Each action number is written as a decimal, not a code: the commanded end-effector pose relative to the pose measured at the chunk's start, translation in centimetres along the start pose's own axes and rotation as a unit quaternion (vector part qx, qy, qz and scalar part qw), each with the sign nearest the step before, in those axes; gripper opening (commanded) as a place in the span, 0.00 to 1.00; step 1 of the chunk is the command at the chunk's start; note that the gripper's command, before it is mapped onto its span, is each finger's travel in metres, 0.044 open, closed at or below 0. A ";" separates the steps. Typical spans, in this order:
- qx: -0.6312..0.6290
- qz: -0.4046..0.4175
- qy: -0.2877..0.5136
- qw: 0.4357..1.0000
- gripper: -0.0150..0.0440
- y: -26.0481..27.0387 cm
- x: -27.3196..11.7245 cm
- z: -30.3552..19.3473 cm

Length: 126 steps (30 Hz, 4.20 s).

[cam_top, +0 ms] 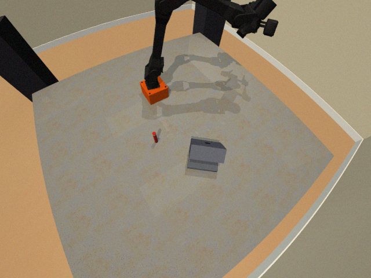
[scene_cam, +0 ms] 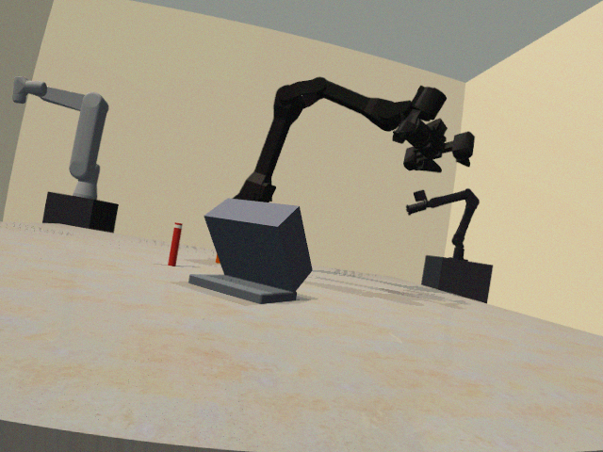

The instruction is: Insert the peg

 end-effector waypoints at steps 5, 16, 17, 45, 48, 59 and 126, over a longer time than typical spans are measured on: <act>0.017 -0.022 0.023 0.999 1.00 -0.9 -1.3 -1.3; 0.070 -0.090 0.095 0.989 1.00 -3.0 -5.7 -5.3; 0.075 -0.096 0.102 0.987 1.00 -3.2 -6.1 -5.6; 0.217 -0.252 0.249 0.910 1.00 -4.5 -18.8 -13.9; 0.232 -0.267 0.262 0.898 1.00 -4.3 -20.3 -14.6; 0.287 -0.316 0.309 0.850 1.00 -3.2 -25.4 -17.1; 0.629 -0.400 0.495 0.446 1.00 18.3 -47.3 -21.6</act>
Point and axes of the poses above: the point midway between the two fingers, 35 mm back from their tips, its own x axis out along the fingers, its own y axis across the jaws, z = x × y, the point moved 8 cm from there along -x, back along the fingers, and after that the axes turned 9 degrees about -x, right-handed, at the moved point
